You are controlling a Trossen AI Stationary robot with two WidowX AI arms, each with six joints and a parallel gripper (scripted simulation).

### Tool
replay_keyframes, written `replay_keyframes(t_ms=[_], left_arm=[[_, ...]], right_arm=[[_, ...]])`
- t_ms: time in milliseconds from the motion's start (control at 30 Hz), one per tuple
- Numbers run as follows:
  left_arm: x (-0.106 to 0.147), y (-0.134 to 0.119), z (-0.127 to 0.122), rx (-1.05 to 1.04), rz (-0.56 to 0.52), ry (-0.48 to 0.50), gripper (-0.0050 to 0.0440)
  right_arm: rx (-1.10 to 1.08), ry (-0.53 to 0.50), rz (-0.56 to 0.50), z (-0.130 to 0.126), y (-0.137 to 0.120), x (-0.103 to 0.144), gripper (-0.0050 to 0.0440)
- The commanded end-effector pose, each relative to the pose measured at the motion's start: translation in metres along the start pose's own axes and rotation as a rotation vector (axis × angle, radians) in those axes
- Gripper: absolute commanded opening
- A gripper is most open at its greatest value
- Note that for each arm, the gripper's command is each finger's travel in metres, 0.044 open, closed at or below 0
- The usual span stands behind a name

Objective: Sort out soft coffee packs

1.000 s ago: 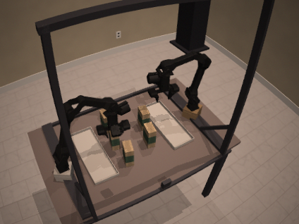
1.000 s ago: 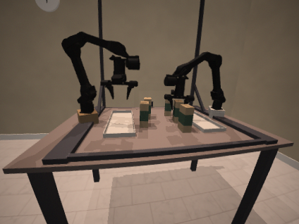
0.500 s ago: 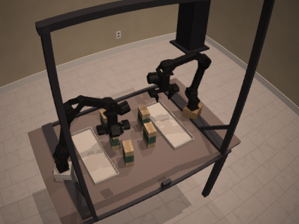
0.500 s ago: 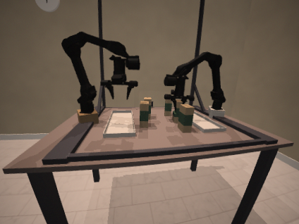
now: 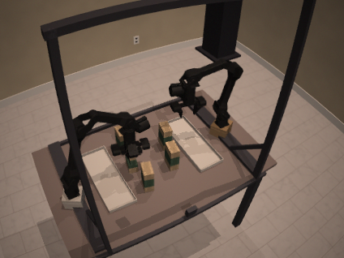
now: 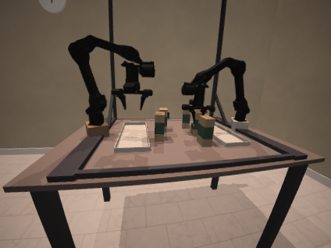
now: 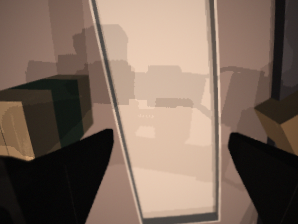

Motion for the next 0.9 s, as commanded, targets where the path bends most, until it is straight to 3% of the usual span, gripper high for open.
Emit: replay_keyframes(t_ms=[0,867], left_arm=[[0.008,-0.001,0.001,-0.001,0.007,0.027,0.0108],[0.048,-0.001,0.000,-0.001,0.007,0.027,0.0108]], right_arm=[[0.003,0.016,0.002,0.000,0.000,0.004,0.0363],[0.003,0.016,0.002,0.000,0.000,0.004,0.0363]])
Point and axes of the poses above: on each arm, the point midway between the two fingers, 35 mm back from their tips, its own x axis back along the fingers, its own z axis across the jaws, y = z × x, the point moved 8 cm from there along x, back along the fingers, and after that the axes turned 2 degrees about -x, right-handed, at the moved point
